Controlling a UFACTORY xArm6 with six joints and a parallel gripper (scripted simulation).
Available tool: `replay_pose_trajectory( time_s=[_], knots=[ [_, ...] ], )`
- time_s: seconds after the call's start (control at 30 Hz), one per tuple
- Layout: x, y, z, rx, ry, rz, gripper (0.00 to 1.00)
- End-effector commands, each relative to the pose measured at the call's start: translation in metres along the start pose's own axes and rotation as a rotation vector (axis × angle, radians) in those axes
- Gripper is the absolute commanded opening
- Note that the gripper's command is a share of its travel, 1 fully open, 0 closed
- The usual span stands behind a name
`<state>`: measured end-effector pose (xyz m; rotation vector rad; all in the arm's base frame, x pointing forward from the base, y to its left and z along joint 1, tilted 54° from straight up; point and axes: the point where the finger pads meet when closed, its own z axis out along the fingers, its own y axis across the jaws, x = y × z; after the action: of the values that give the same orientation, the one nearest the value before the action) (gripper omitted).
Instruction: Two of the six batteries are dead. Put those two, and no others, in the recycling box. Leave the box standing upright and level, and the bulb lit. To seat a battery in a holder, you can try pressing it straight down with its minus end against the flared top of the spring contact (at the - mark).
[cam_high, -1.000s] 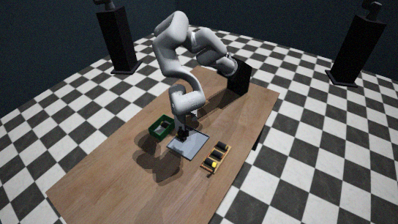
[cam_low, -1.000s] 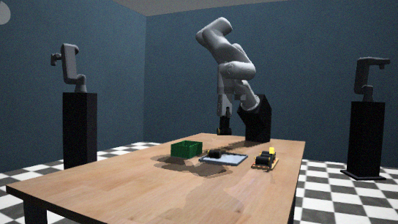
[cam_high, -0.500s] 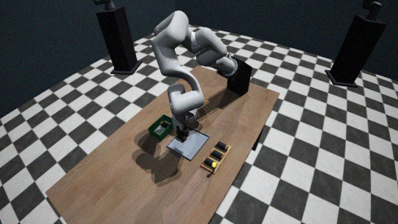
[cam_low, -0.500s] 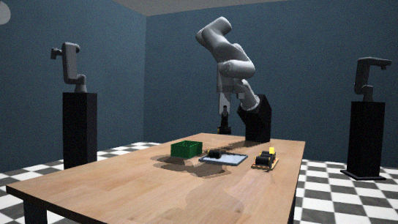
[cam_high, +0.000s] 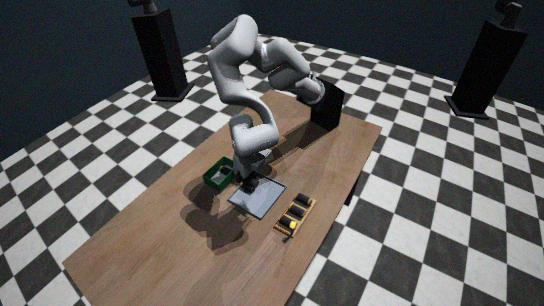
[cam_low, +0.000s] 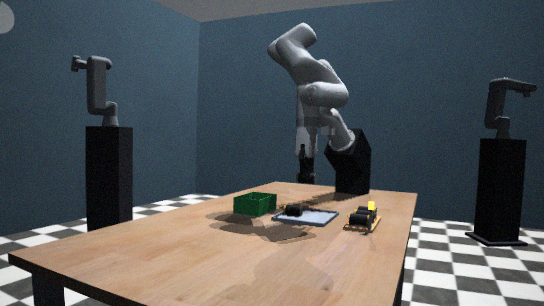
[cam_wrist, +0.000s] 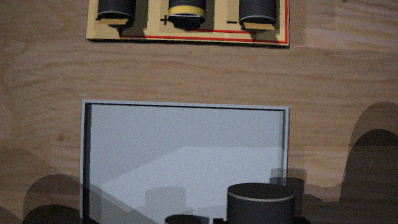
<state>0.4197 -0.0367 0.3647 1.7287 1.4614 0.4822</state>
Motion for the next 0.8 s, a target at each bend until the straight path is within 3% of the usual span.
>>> replay_pose_trajectory(
  time_s=[0.0, 0.37, 0.77],
  knots=[
    [0.000, 0.001, -0.001, -0.011, -0.009, 0.021, 0.28],
    [-0.005, 0.001, -0.001, -0.011, -0.009, 0.021, 0.28],
    [-0.037, -0.001, -0.001, -0.011, -0.009, 0.021, 0.28]
  ],
)
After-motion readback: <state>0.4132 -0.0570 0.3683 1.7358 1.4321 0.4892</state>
